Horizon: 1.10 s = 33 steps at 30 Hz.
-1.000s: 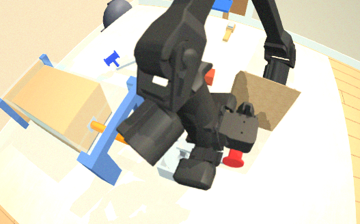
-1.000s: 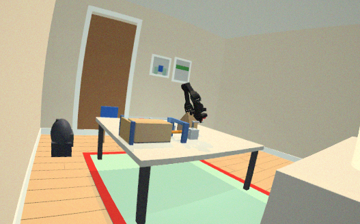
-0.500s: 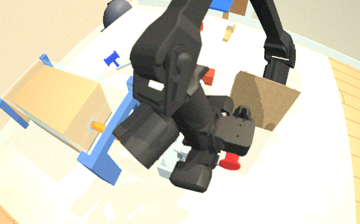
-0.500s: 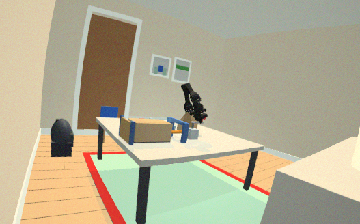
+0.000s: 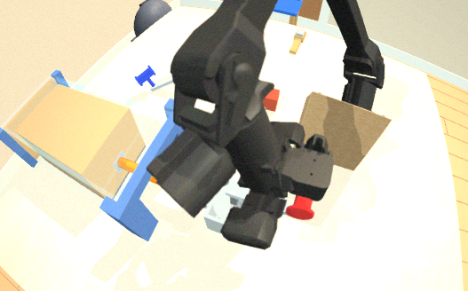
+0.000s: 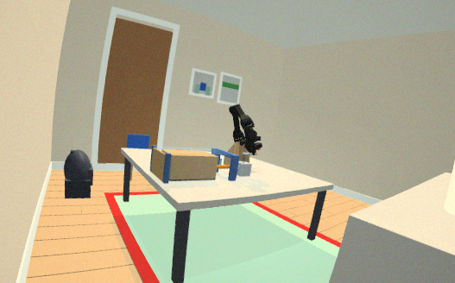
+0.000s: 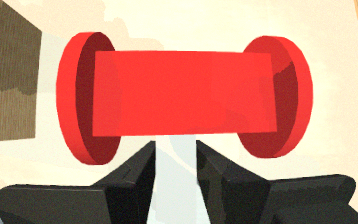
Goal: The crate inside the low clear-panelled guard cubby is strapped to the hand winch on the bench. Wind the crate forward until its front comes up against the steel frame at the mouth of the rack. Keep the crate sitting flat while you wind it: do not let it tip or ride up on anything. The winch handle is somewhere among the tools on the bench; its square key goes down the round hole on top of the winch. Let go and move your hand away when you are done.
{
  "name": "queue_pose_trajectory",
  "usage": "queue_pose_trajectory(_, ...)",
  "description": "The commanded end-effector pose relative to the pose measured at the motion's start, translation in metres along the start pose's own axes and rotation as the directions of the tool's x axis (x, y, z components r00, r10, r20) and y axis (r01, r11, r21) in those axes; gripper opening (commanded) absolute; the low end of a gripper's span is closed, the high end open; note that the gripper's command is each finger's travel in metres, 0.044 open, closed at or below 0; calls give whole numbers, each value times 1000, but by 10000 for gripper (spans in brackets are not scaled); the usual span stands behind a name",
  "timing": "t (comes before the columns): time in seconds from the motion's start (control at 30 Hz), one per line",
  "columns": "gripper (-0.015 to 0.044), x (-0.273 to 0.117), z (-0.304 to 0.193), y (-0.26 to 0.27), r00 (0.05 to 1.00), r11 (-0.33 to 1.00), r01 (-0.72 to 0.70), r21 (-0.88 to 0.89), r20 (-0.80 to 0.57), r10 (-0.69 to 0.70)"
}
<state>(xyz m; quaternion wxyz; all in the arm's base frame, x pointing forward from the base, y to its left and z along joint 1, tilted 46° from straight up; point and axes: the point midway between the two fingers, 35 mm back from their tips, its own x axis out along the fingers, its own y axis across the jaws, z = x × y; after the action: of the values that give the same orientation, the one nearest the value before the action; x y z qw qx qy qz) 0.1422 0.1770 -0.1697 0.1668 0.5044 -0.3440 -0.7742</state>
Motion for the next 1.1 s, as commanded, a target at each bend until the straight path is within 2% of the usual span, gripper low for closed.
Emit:
queue_pose_trajectory(0.0,0,1,3,3,1000,1000,-3,1,7,3)
queue_pose_trajectory(0.63,0,21,-4,5,1000,1000,-4,1,7,4)
queue_pose_trajectory(1.07,0,20,-5,4,1000,1000,3,-2,5,-3)
